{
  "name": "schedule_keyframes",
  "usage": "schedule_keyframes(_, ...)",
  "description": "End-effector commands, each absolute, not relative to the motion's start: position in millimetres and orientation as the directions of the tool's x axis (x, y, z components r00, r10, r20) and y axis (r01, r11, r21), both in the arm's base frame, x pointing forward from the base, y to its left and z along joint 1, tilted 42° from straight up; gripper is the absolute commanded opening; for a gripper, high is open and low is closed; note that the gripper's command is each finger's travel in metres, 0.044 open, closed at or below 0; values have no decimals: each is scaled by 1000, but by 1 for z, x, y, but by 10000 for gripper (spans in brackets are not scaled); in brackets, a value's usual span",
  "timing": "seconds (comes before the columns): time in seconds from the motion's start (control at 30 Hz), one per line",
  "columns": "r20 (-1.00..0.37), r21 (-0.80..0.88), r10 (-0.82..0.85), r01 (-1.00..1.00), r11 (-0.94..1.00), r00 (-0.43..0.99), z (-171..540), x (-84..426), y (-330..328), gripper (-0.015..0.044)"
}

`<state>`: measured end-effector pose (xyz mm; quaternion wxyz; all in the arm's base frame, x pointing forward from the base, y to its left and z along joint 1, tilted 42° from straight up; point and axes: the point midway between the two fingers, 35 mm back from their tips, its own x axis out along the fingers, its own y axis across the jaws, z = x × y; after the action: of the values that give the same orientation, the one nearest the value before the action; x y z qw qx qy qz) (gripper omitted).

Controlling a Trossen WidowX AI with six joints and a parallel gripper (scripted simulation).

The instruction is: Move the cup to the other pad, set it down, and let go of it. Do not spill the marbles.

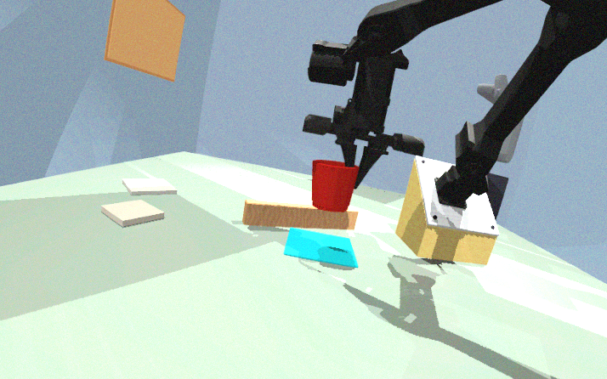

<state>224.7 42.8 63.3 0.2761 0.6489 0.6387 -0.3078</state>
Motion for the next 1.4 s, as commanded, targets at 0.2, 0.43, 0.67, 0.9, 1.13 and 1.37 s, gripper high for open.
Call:
schedule_keyframes(0.2,-748,-38,664,999,-35,-5,54,224,52,0)
schedule_keyframes(0.43,-748,-38,664,999,-35,-5,48,224,58,0)
schedule_keyframes(0.67,-748,-37,664,999,-35,-5,41,224,65,0)
schedule_keyframes(0.9,-748,-37,664,999,-35,-5,35,224,71,0)
schedule_keyframes(1.13,-747,-37,664,999,-35,-5,28,223,77,0)
schedule_keyframes(1.37,-746,-38,665,999,-35,-5,22,222,84,0)
